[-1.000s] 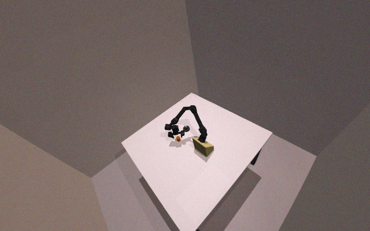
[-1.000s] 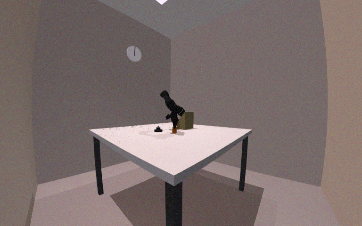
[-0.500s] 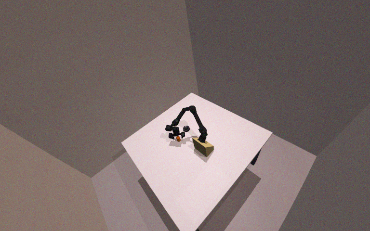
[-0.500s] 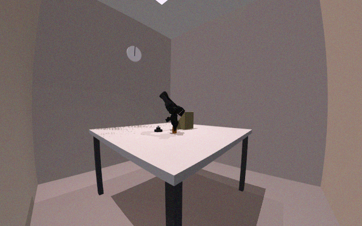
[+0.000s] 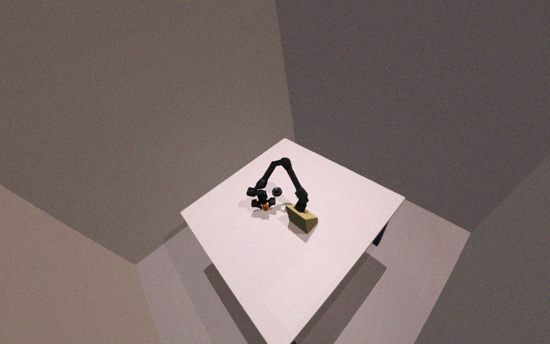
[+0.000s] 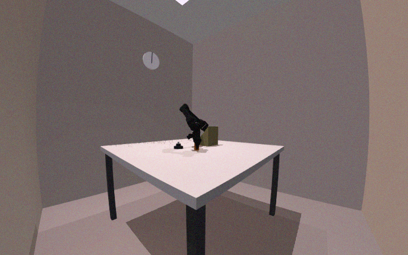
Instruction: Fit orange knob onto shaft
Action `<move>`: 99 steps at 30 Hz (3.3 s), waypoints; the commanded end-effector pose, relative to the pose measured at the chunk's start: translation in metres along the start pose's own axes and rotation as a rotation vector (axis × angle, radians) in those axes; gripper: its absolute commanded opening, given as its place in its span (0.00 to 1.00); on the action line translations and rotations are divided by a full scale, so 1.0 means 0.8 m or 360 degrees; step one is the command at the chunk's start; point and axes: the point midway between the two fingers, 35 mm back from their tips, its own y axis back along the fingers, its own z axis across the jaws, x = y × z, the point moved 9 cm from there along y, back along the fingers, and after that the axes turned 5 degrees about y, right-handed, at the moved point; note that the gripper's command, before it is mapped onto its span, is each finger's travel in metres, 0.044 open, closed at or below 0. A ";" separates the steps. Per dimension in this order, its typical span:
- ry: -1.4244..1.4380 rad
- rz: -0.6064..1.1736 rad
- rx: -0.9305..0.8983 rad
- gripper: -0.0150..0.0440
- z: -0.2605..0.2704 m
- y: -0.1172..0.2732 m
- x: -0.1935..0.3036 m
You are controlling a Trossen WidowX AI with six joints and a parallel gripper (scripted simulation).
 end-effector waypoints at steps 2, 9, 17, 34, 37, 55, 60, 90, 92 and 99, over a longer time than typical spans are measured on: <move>0.0007 -0.0004 0.0003 0.56 0.000 -0.001 0.000; 0.0009 -0.0005 0.0003 0.41 0.000 -0.001 0.000; 0.0096 -0.0034 -0.0015 0.25 -0.001 0.016 -0.001; 0.0065 -0.0014 -0.0025 0.25 0.007 0.076 -0.004; 0.0058 -0.0011 -0.0024 0.25 0.008 0.088 -0.004; 0.0019 0.0002 -0.0011 0.25 0.009 0.158 -0.003; 0.0008 0.0002 -0.0004 0.25 0.006 0.175 0.000; 0.0018 0.0021 -0.0039 0.25 -0.038 0.150 -0.089; 0.0018 0.0021 -0.0040 0.25 -0.042 0.148 -0.095; 0.0017 0.0018 -0.0039 0.25 -0.058 0.140 -0.116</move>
